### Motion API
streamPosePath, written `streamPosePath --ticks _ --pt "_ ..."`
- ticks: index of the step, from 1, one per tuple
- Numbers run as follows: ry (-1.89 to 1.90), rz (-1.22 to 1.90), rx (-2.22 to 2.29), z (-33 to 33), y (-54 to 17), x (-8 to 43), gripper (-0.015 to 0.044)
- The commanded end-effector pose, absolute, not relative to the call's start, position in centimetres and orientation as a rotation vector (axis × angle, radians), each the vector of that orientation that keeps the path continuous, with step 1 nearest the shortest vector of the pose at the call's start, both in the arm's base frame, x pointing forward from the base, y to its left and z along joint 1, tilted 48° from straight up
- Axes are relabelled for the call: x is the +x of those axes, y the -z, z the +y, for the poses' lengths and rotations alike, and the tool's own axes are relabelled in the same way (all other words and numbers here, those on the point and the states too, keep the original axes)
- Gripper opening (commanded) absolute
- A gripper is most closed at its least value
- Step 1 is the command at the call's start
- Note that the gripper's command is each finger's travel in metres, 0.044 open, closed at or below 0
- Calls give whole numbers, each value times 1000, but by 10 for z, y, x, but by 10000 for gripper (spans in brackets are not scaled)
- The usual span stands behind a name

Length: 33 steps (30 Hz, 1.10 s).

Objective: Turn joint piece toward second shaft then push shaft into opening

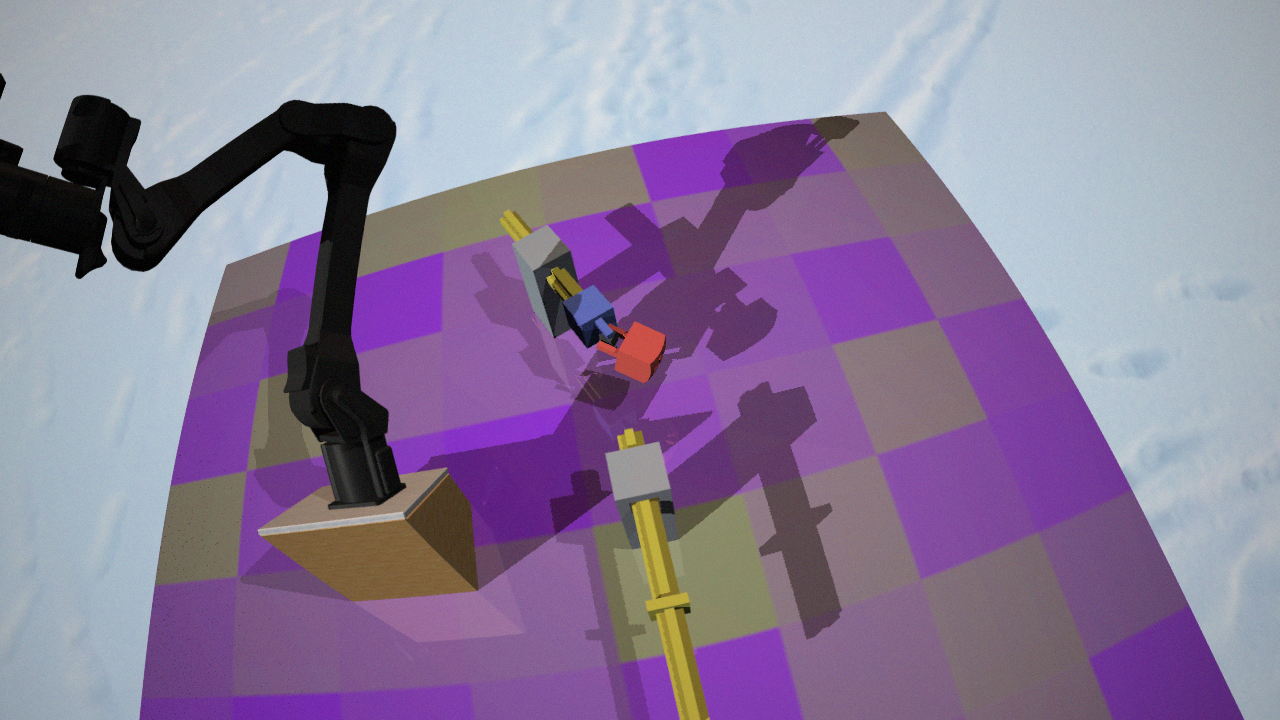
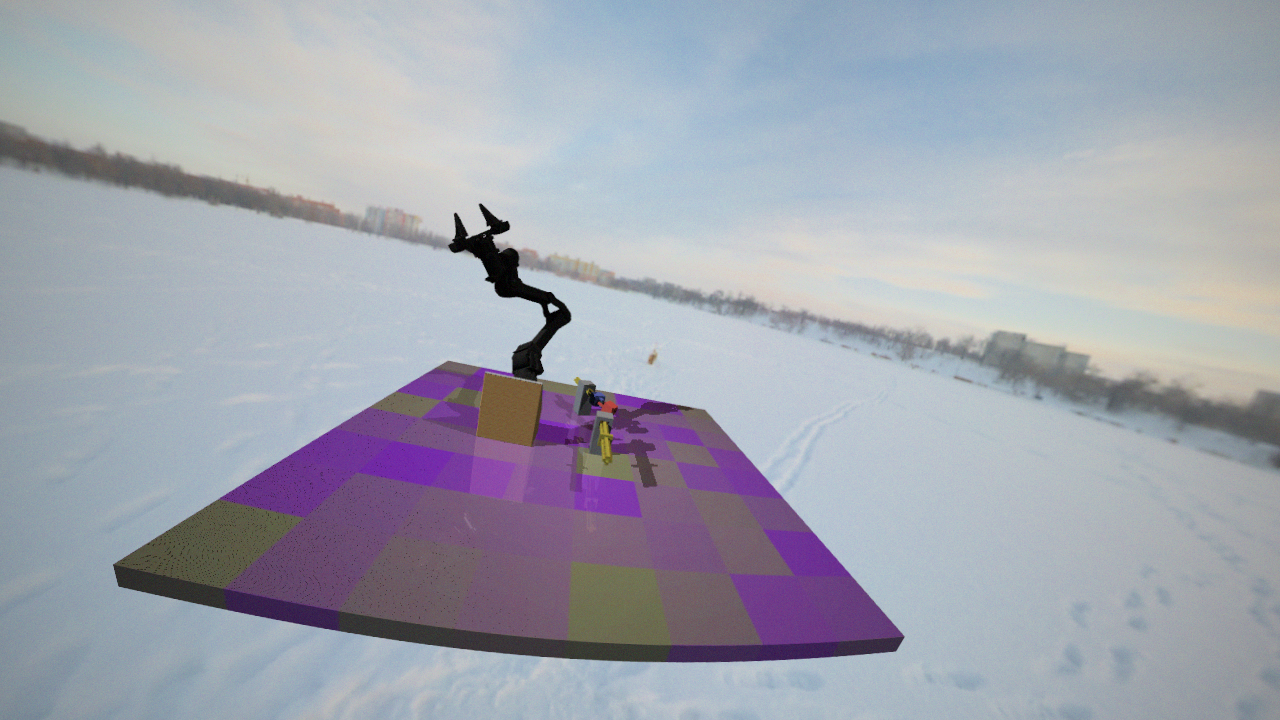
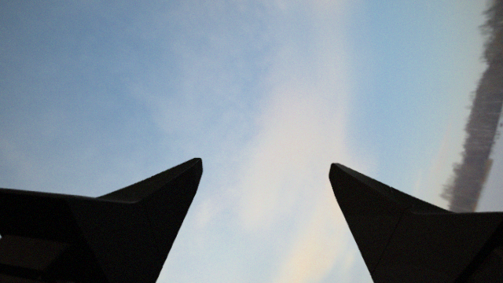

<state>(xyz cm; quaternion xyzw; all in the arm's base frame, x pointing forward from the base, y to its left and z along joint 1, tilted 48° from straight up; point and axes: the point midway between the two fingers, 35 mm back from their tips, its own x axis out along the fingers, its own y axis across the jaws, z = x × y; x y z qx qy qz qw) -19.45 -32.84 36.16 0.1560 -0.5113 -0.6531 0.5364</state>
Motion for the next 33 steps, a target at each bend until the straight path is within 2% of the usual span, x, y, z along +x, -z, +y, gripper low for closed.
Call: streamPosePath --ticks 1,2,11,21,33 --pt "1555 -1217 371 -328 -362 -195 426" --pt "1555 -1217 371 -328 -362 -195 440" --pt "1523 -1082 507 -363 -341 -159 440" --pt "1429 -832 682 -406 -313 -87 440" --pt "1271 -550 821 -427 -285 8 440"
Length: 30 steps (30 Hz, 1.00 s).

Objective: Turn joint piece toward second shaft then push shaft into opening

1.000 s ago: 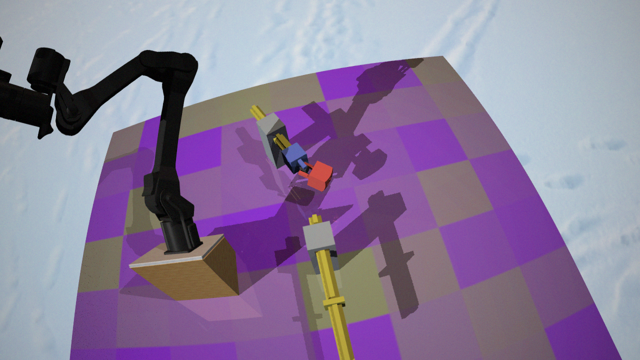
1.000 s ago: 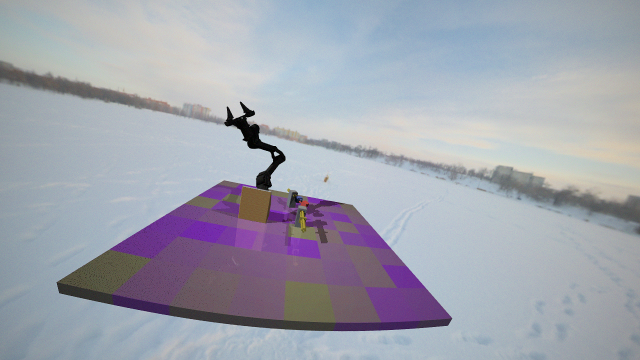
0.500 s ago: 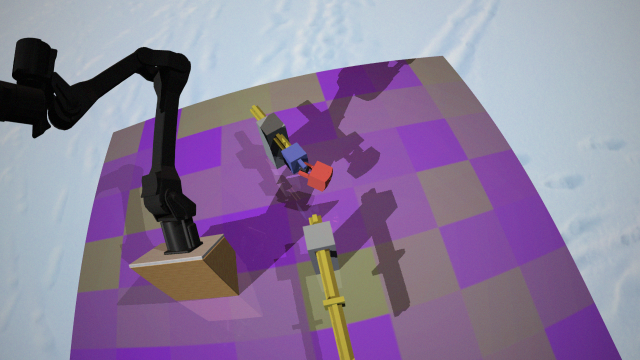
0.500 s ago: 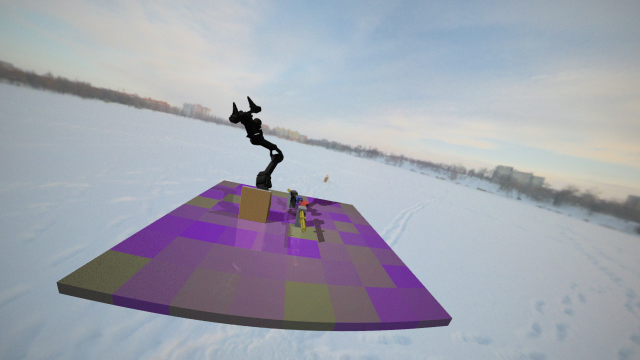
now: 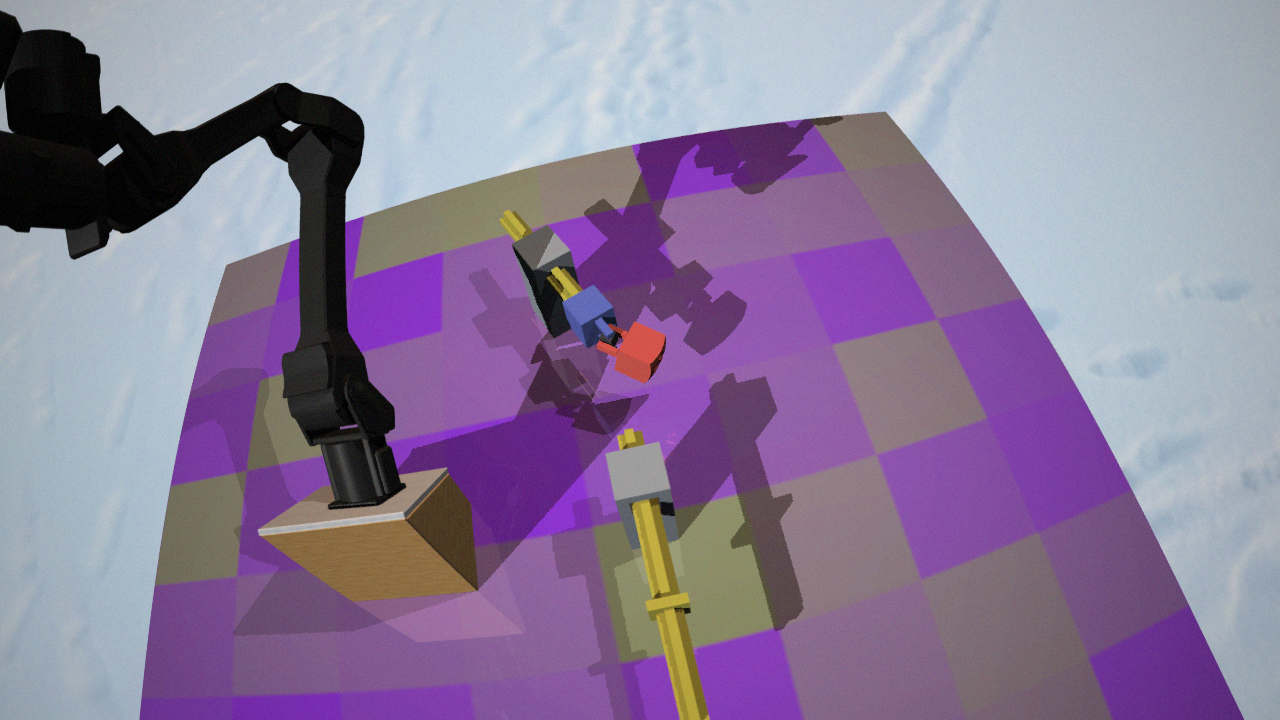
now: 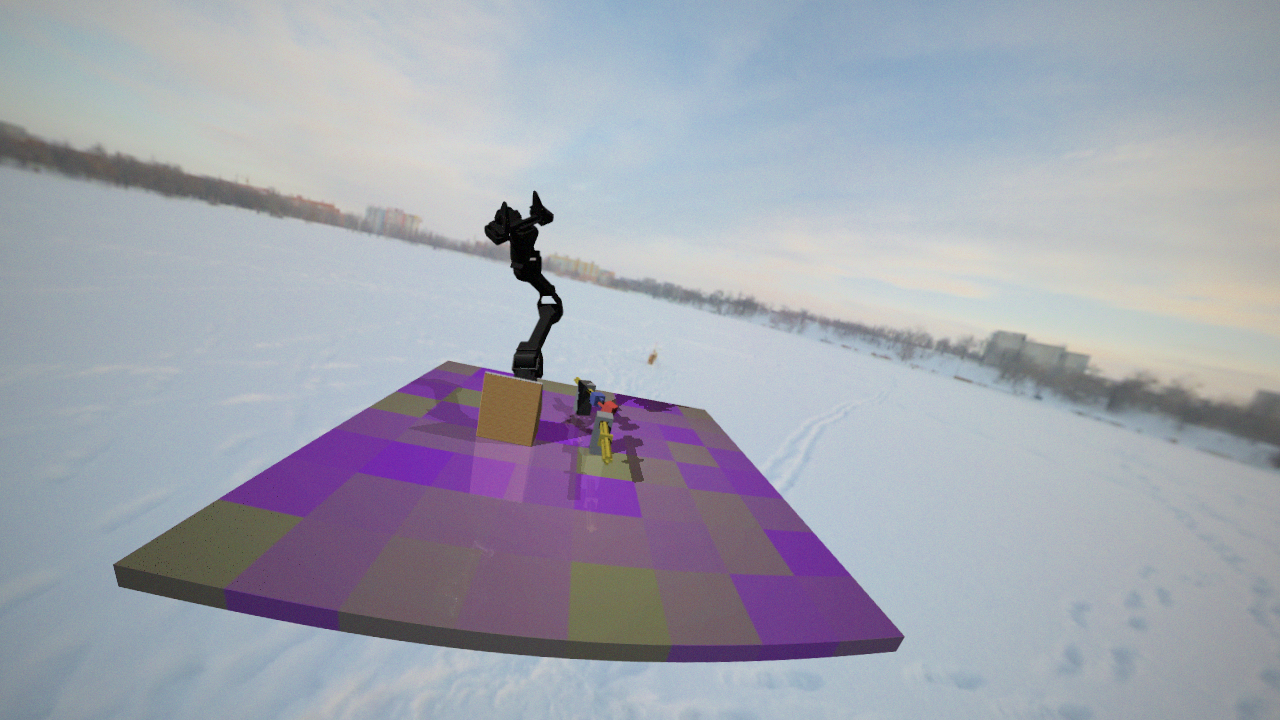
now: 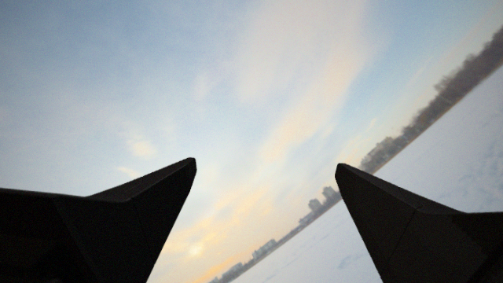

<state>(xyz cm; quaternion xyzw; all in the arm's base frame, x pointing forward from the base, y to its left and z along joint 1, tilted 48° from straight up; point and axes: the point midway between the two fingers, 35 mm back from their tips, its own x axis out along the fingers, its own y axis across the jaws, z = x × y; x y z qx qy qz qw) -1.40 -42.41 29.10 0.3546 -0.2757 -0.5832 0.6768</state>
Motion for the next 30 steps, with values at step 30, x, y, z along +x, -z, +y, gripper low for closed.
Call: streamPosePath --ticks 30 --pt "772 249 891 -362 -195 241 440"
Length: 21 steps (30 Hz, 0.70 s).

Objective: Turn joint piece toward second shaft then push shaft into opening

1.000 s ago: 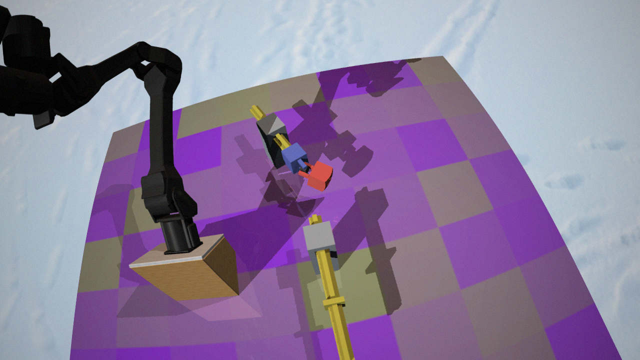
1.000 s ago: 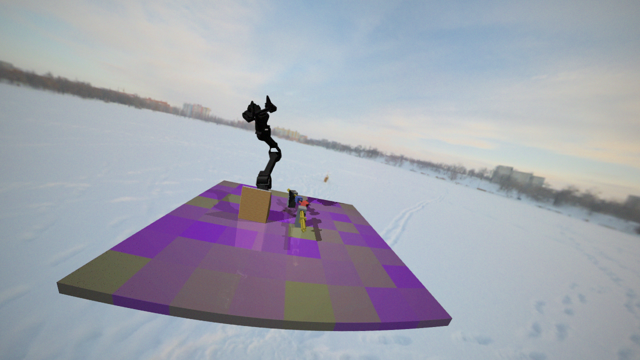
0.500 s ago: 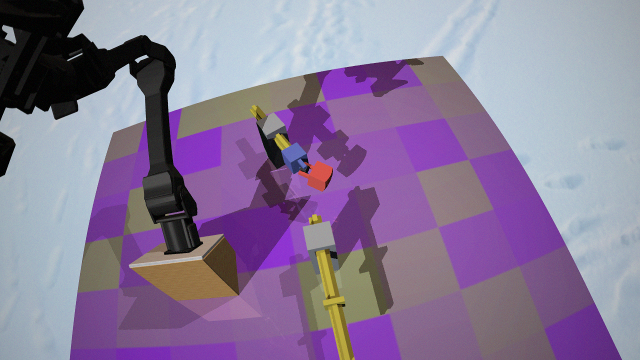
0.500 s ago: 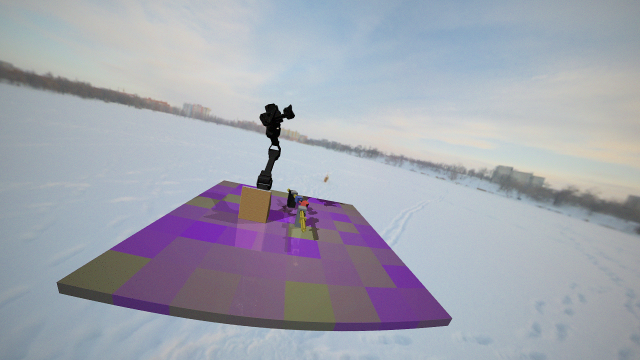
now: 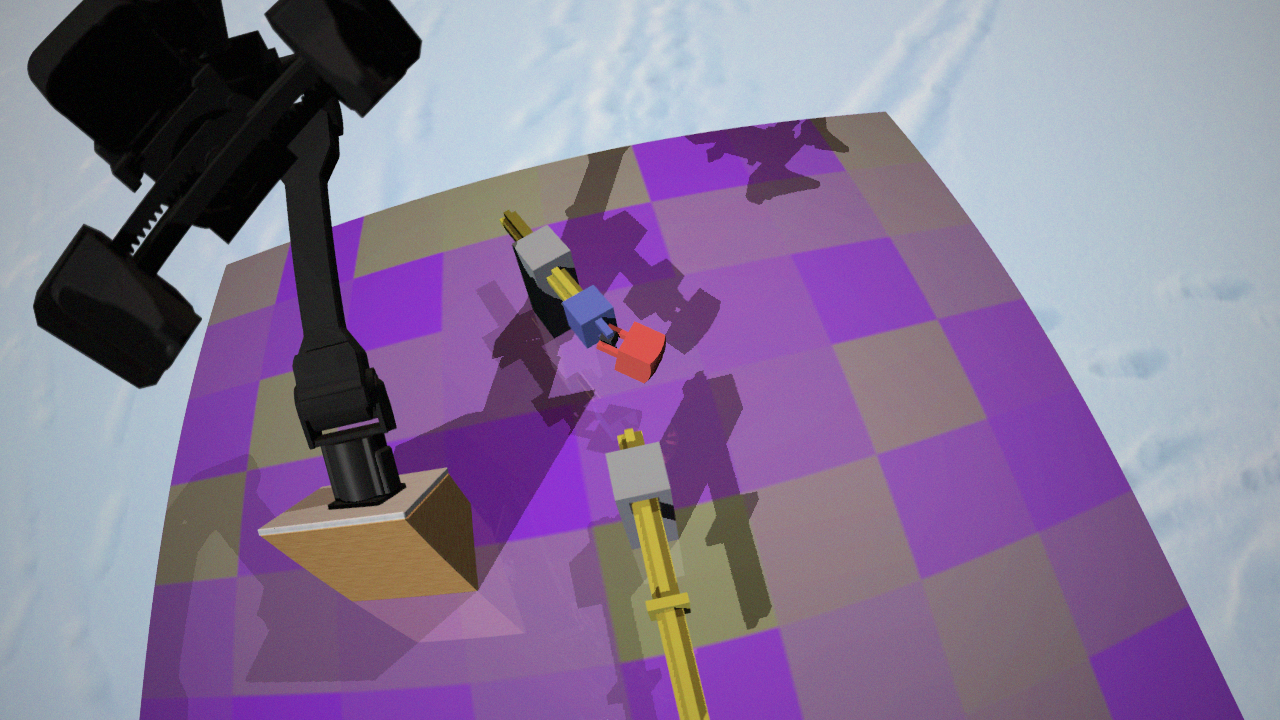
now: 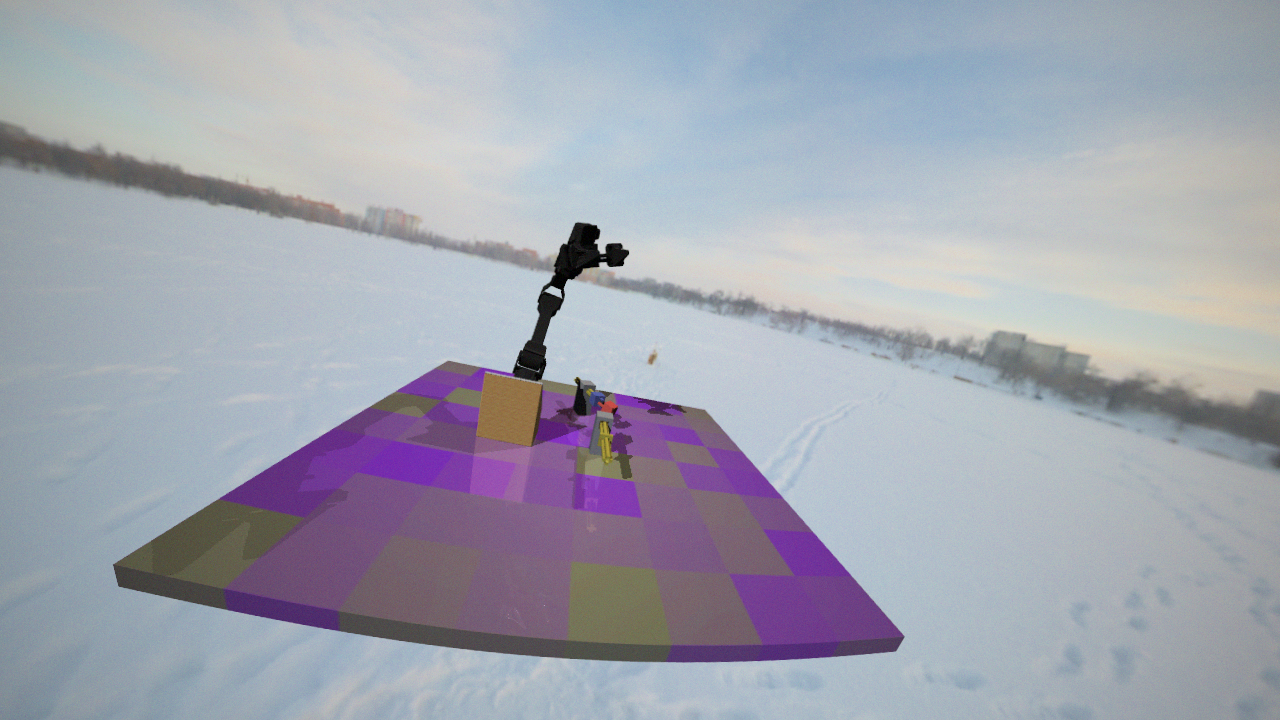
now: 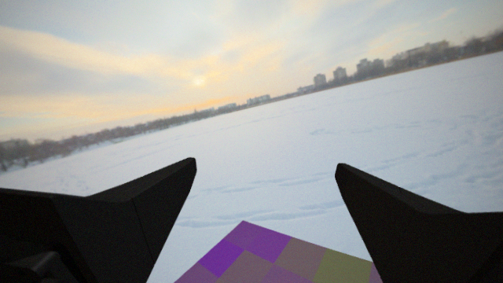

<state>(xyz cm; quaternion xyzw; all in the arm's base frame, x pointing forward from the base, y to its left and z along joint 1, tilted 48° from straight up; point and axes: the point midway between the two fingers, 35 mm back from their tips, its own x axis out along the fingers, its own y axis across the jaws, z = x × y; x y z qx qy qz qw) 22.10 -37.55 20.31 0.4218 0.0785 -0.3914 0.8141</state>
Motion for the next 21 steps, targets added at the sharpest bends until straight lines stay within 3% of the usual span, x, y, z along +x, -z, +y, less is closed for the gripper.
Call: streamPosePath --ticks 1,21 --pt "750 277 887 -356 -191 248 440" --pt "311 753 800 -229 -142 346 440"
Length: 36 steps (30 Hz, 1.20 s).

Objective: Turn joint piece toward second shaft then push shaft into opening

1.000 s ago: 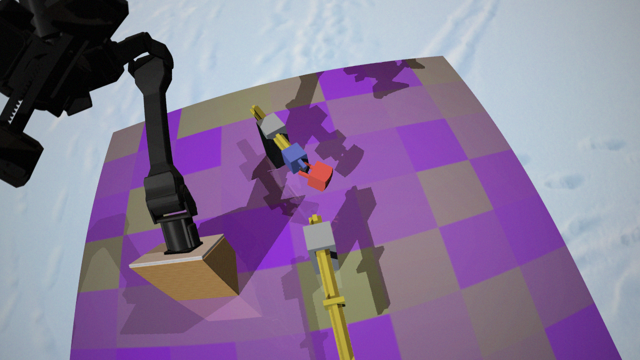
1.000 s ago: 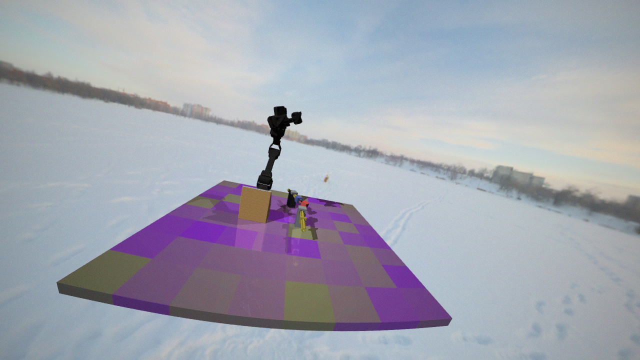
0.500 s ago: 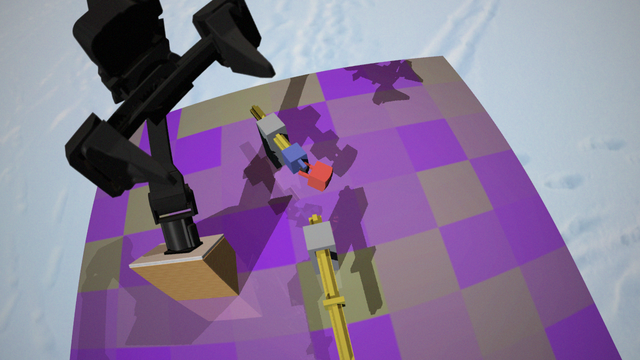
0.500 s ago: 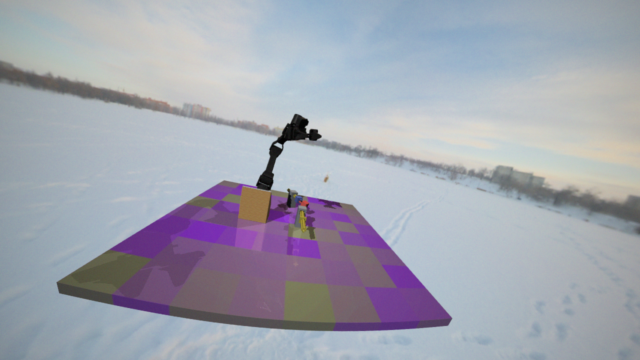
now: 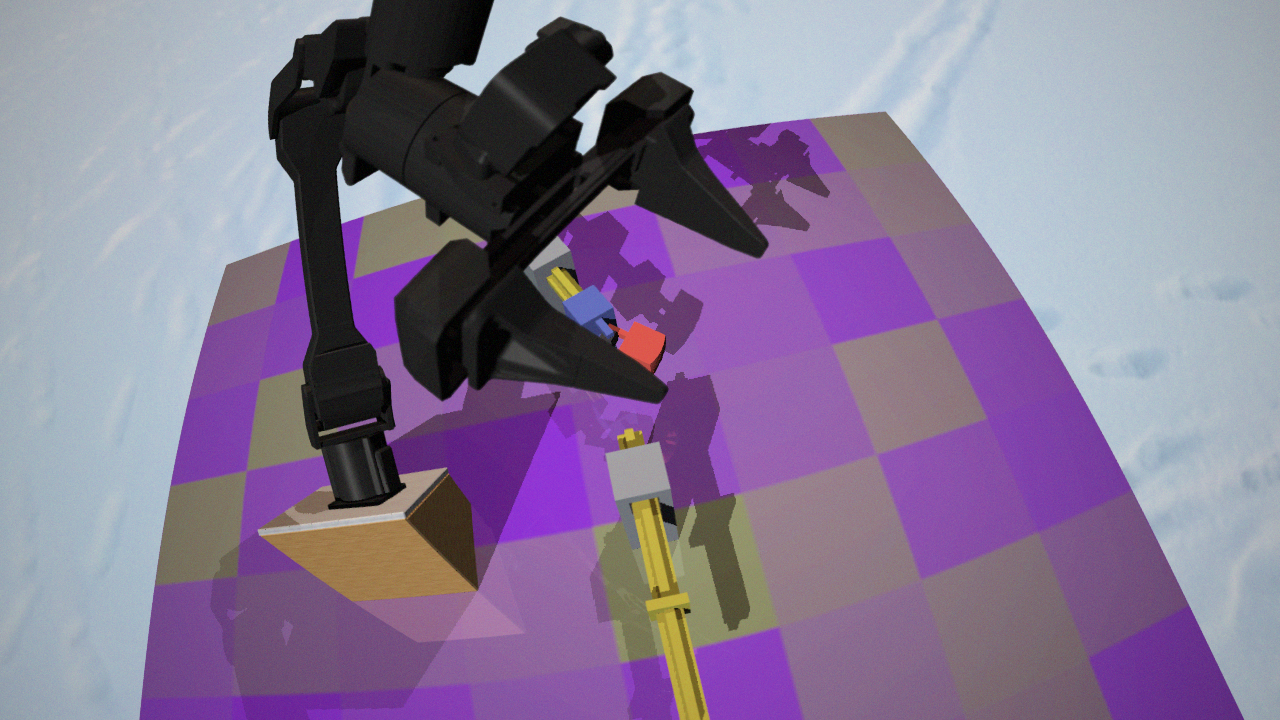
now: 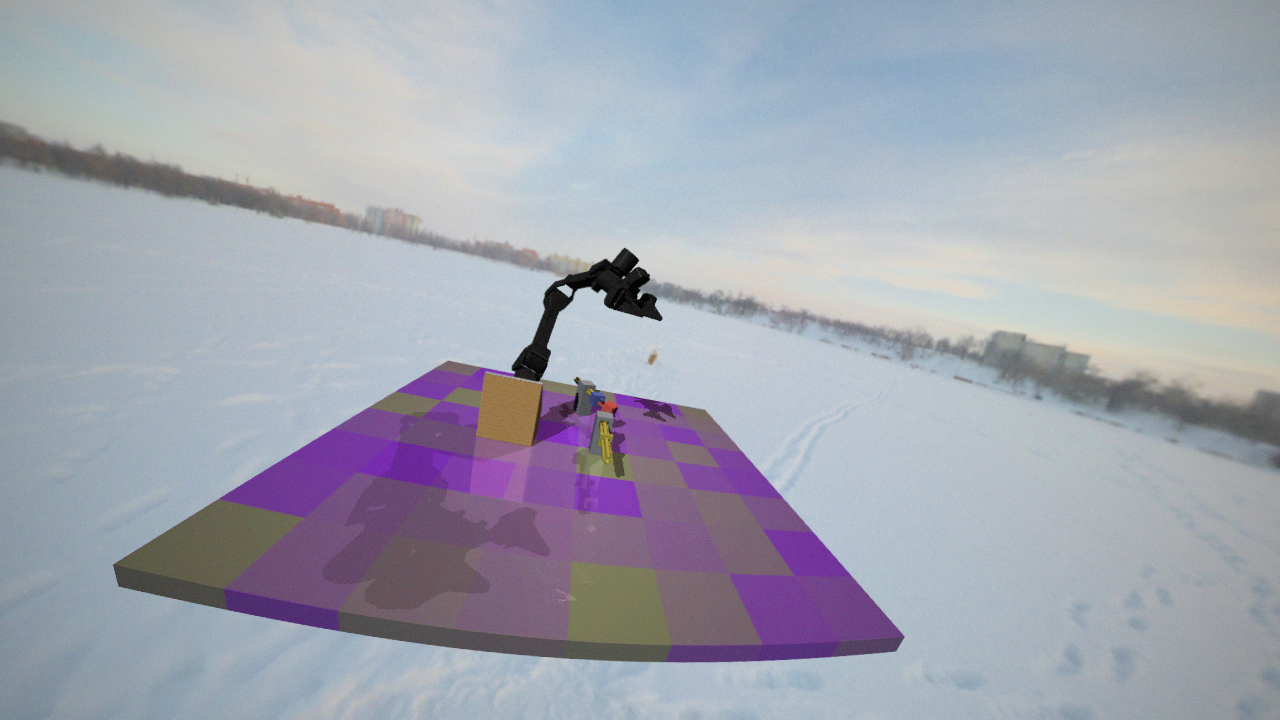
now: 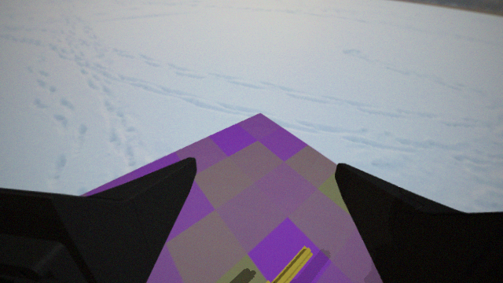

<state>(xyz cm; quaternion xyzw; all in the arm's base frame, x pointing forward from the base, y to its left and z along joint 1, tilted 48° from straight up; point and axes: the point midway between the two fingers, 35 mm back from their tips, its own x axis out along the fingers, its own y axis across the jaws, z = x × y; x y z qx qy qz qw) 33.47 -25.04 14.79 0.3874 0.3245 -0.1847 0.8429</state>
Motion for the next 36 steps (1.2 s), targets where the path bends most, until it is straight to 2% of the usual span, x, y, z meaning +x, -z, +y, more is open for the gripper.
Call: streamPosePath --ticks 1,18,36 --pt "284 776 793 -221 -141 349 440" --pt "-145 1115 675 -90 -121 376 440" --pt "-667 1432 539 50 -122 355 440"
